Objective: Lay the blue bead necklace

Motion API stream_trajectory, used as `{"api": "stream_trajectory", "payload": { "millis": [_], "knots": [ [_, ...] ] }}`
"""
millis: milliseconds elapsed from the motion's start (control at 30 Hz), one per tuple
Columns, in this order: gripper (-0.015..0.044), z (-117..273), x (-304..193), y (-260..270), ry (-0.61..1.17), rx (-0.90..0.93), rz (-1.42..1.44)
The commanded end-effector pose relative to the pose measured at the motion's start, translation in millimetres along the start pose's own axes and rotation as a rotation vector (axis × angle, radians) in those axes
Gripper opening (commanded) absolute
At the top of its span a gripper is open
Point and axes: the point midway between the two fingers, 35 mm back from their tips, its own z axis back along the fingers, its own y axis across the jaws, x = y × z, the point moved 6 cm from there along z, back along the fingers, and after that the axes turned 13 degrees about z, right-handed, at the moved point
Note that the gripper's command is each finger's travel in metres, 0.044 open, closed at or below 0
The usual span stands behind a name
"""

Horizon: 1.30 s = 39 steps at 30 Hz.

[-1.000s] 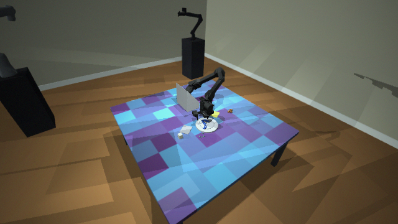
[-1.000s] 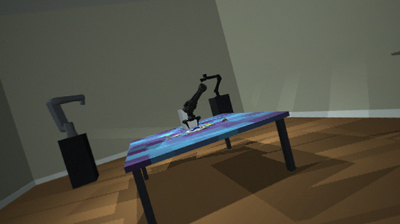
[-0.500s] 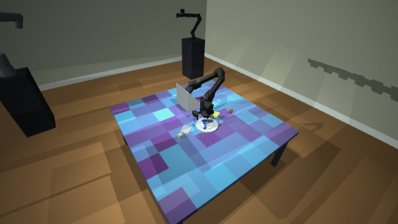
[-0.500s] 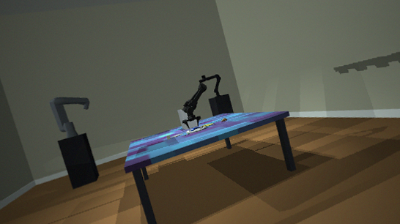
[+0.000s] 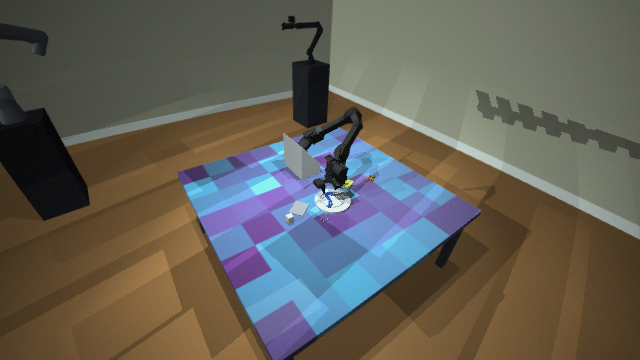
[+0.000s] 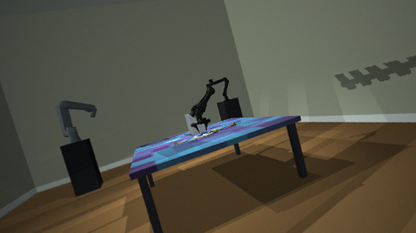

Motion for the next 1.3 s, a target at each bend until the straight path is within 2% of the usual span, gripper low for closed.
{"api": "stream_trajectory", "payload": {
  "millis": [0,67,100,333,500,700,1267],
  "knots": [
    [0.0177,17,27,15,-0.01,0.0,0.23],
    [0.0125,20,30,18,-0.011,0.0,0.264],
    [0.012,20,30,18,-0.011,0.0,0.264],
    [0.012,19,30,18,-0.01,0.0,0.264],
    [0.012,4,30,18,-0.011,0.0,0.264],
    [0.012,10,32,18,-0.018,-0.006,0.27],
    [0.012,-18,30,18,-0.011,0.001,0.264]
  ]
}}
